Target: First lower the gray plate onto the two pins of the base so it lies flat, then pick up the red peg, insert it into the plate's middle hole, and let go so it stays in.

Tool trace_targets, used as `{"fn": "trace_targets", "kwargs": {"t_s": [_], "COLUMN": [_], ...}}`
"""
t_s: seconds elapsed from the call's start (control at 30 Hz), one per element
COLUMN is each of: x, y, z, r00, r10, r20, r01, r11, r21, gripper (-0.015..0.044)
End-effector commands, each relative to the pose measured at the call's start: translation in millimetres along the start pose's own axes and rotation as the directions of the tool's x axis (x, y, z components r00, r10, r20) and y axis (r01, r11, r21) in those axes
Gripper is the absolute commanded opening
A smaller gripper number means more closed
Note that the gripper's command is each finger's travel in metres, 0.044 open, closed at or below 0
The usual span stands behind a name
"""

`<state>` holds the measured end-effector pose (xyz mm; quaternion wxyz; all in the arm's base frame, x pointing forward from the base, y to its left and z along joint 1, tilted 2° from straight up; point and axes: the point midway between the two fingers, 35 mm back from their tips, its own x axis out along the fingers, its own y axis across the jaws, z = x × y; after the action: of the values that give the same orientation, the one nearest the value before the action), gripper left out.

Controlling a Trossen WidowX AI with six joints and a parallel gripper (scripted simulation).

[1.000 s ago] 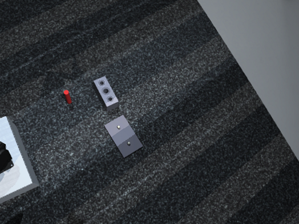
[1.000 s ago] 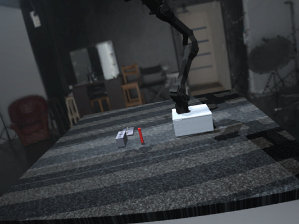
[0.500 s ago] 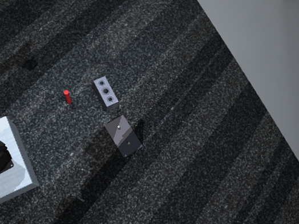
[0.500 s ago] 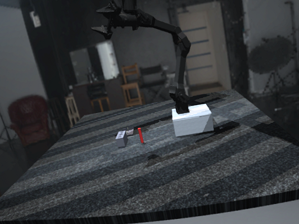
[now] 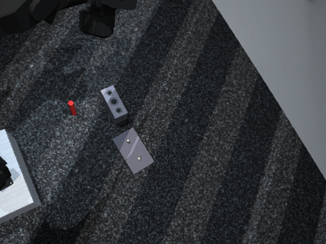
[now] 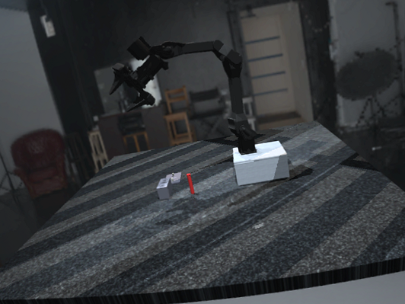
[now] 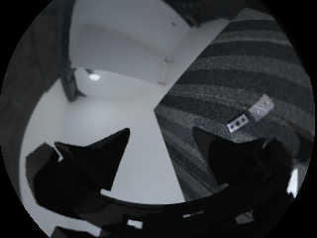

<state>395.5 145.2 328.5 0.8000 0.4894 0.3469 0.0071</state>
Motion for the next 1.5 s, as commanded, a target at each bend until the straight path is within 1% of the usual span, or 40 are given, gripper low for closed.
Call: {"fn": "trace_targets", "kwargs": {"t_s": [0.0,0.13,0.27,0.37,0.43,0.6,0.77,1.47], "x": [34,57,68,67,65,71,107,125], "y": [-56,-118,-183,-229,-247,-248,-294,-321], "z": [-1,-4,-10,-17,-20,-22,-33,-42], "r00": [0.977,0.901,0.761,0.625,0.559,0.551,0.551,0.551], "r10": [-0.21,-0.425,-0.627,-0.748,-0.791,-0.795,-0.796,-0.796], "r20": [-0.039,-0.093,-0.164,-0.223,-0.249,-0.253,-0.252,-0.252], "r01": [0.214,0.431,0.616,0.705,0.728,0.73,0.73,0.73], "r11": [0.964,0.841,0.622,0.418,0.324,0.313,0.313,0.313], "r21": [0.156,0.327,0.482,0.572,0.604,0.607,0.607,0.607], "gripper": [0.044,0.044,0.044,0.044,0.044,0.044,0.044,0.044]}}
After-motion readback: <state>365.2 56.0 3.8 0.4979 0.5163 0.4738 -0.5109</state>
